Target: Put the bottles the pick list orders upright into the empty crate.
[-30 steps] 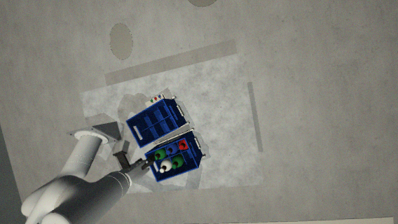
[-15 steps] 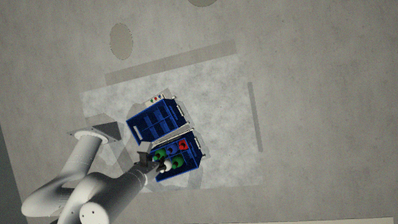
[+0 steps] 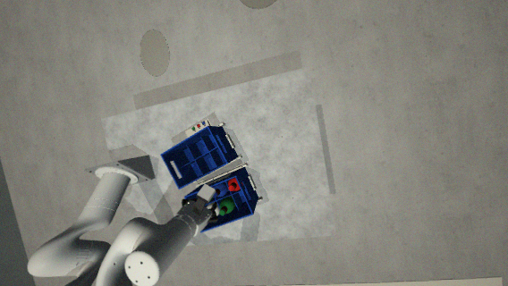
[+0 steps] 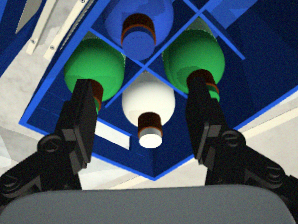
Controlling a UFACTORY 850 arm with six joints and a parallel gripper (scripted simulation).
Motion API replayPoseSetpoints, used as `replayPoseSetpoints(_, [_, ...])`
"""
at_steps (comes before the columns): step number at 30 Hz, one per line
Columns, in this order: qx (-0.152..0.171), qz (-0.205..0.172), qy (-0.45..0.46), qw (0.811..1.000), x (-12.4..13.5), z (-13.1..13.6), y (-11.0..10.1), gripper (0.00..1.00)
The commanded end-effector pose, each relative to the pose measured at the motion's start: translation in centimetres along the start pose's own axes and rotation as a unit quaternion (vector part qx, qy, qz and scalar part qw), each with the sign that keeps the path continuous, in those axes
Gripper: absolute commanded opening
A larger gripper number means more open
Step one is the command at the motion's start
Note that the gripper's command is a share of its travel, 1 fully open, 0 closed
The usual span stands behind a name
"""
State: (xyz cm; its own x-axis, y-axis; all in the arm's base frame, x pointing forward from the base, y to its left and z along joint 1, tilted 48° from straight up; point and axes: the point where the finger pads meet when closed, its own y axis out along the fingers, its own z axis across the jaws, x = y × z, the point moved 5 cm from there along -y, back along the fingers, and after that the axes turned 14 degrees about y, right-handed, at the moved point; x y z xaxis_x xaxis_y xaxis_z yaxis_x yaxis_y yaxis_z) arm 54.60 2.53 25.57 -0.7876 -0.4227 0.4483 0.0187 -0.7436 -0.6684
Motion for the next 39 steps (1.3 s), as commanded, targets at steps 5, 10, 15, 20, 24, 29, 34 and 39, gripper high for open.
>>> replayPoseSetpoints(5, [0.003,0.002,0.133,0.991,-0.02,0.01,-0.06,0.65])
replayPoseSetpoints(10, [0.003,0.002,0.182,0.983,-0.02,0.01,-0.06,0.65])
replayPoseSetpoints(15, [0.003,0.002,0.263,0.965,-0.02,0.01,-0.06,0.65])
replayPoseSetpoints(20, [0.002,0.002,0.343,0.939,-0.02,0.01,-0.06,0.65])
replayPoseSetpoints(24, [0.002,0.002,0.374,0.927,-0.02,0.01,-0.06,0.65])
replayPoseSetpoints(29, [0.002,0.002,0.450,0.893,-0.02,0.01,-0.06,0.65])
replayPoseSetpoints(34, [0.002,0.003,0.523,0.853,-0.02,0.01,-0.06,0.65])
replayPoseSetpoints(39, [0.002,0.003,0.592,0.806,-0.02,0.01,-0.06,0.65])
